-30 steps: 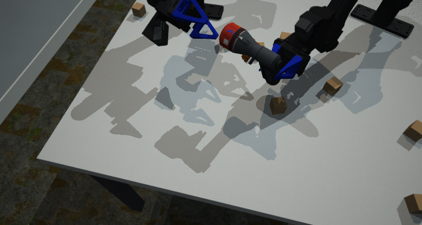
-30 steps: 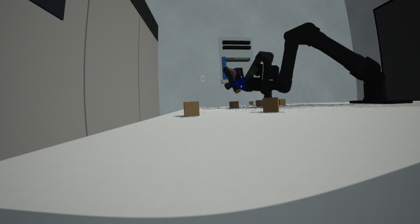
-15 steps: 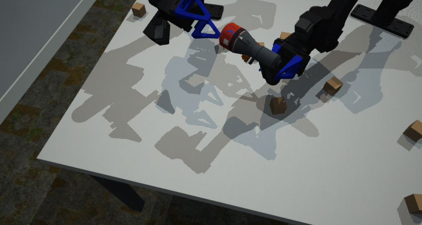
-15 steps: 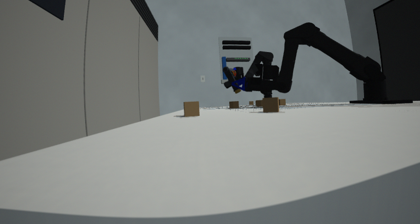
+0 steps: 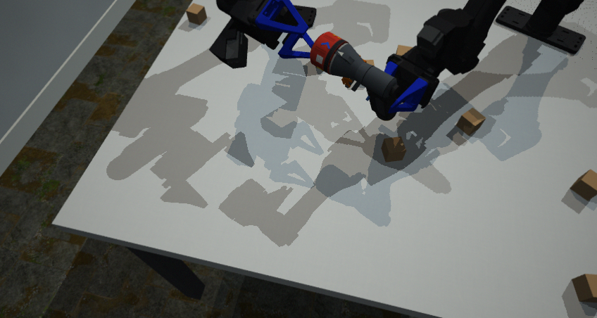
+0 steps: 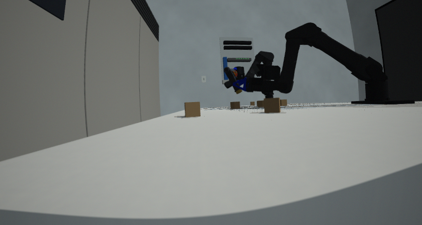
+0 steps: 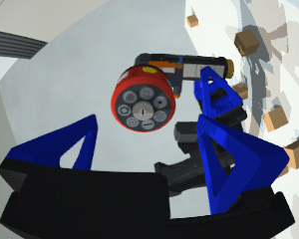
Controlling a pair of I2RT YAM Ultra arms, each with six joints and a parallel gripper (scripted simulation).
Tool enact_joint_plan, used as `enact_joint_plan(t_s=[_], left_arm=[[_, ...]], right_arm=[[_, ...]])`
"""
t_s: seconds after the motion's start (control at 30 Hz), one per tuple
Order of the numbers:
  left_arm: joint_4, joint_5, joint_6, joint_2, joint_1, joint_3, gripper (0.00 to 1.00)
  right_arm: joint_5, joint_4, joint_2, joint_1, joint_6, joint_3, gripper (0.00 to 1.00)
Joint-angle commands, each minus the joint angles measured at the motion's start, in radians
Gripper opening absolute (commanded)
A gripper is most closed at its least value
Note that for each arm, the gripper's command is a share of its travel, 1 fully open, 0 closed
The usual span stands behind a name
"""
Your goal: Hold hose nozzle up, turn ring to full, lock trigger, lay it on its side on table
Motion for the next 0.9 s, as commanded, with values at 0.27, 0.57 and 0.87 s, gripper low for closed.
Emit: enact_joint_plan(t_s=[0.27, 0.57, 0.87], left_arm=[[0.093, 0.005, -0.007, -0.034, 0.014, 0.038, 0.36], [0.093, 0.005, -0.007, -0.034, 0.014, 0.038, 0.36], [0.093, 0.005, -0.007, -0.034, 0.014, 0.038, 0.36]], right_arm=[[0.069, 0.027, 0.022, 0.066, -0.022, 0.058, 0.87], [0.103, 0.027, 0.042, 0.101, -0.025, 0.077, 0.87], [0.143, 0.024, 0.075, 0.140, -0.030, 0.101, 0.87]])
